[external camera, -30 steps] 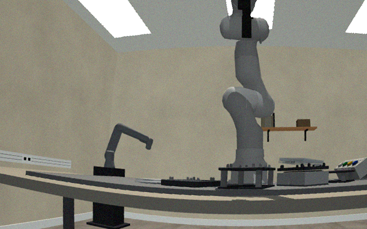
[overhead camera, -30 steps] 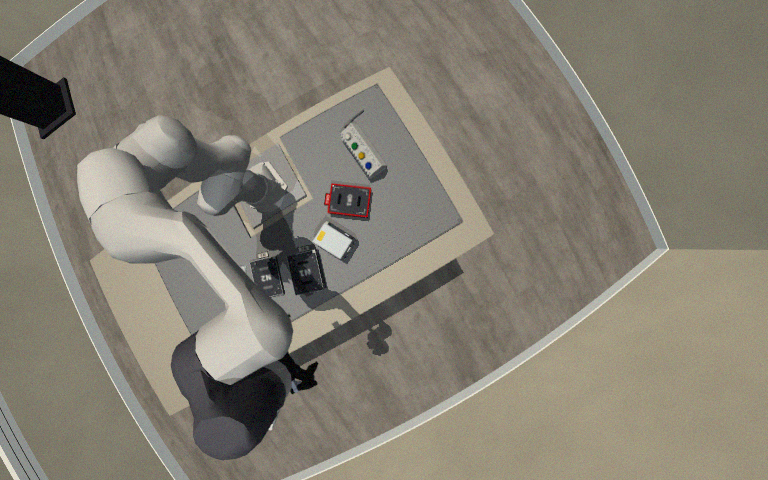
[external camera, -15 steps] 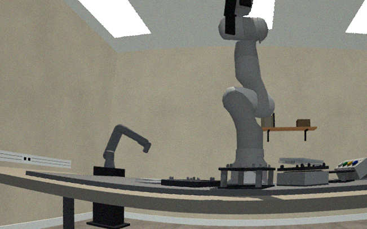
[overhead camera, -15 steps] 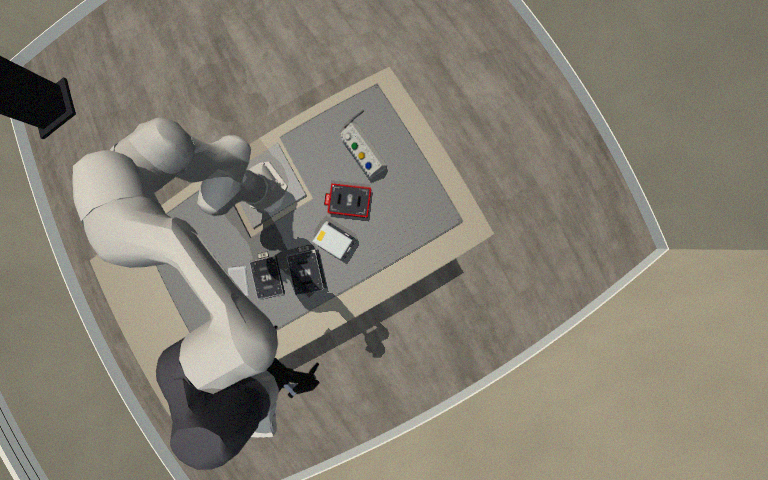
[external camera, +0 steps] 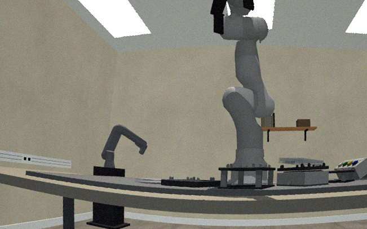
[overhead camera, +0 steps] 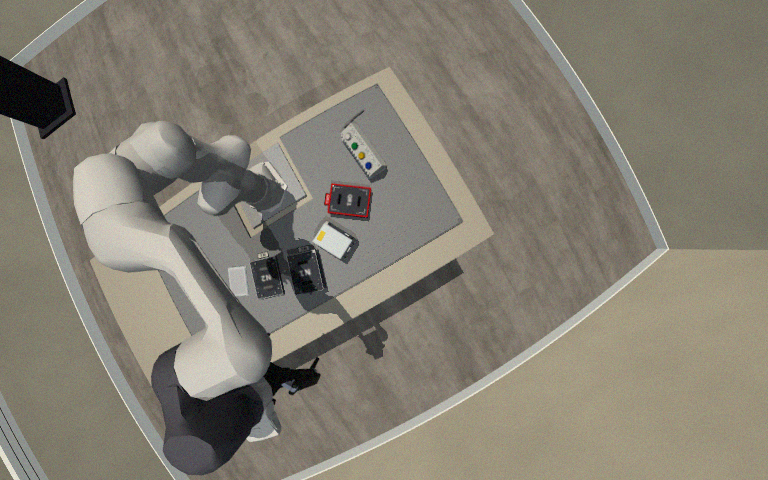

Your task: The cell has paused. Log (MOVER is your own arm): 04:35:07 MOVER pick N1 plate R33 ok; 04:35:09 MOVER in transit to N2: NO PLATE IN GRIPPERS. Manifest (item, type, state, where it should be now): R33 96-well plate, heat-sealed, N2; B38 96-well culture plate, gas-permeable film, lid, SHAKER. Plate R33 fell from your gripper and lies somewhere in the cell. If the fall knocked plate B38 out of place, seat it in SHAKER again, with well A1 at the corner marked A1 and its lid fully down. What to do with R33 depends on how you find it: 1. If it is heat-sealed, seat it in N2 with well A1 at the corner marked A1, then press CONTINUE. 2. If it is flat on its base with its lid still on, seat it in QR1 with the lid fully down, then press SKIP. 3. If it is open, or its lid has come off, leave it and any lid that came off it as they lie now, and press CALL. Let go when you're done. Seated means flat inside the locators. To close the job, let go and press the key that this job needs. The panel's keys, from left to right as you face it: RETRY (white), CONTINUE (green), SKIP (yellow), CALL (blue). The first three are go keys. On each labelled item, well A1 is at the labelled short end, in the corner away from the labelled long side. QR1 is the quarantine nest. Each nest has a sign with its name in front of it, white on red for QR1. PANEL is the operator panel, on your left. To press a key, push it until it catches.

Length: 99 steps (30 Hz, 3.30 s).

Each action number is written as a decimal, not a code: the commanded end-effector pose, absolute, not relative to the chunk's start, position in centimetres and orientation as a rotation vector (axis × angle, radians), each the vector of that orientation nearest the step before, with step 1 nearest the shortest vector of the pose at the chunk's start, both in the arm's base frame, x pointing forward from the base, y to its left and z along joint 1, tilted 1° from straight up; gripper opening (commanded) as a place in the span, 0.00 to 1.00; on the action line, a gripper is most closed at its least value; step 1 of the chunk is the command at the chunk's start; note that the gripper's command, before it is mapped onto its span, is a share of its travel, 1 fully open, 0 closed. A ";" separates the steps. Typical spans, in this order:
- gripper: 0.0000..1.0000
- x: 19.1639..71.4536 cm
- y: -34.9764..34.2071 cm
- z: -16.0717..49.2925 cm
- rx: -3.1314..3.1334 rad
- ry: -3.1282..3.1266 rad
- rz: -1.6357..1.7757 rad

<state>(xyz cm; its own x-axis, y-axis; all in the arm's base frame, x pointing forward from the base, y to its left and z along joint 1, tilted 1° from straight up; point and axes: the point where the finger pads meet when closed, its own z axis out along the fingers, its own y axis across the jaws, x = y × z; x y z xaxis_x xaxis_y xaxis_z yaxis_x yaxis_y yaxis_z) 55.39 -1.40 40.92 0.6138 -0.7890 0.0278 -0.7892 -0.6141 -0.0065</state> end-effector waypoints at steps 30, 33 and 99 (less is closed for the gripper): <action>1.00 41.5 -25.1 28.7 2.997 -0.581 -0.018; 1.00 38.8 -26.9 26.6 3.020 -0.482 -0.029; 0.10 26.4 -29.0 16.0 3.134 0.069 -0.023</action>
<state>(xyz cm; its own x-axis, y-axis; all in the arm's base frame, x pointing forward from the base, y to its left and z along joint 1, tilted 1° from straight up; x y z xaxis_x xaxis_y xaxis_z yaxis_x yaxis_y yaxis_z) 26.55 -29.01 16.11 0.9992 0.0373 -0.0109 0.0373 -0.9993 0.0056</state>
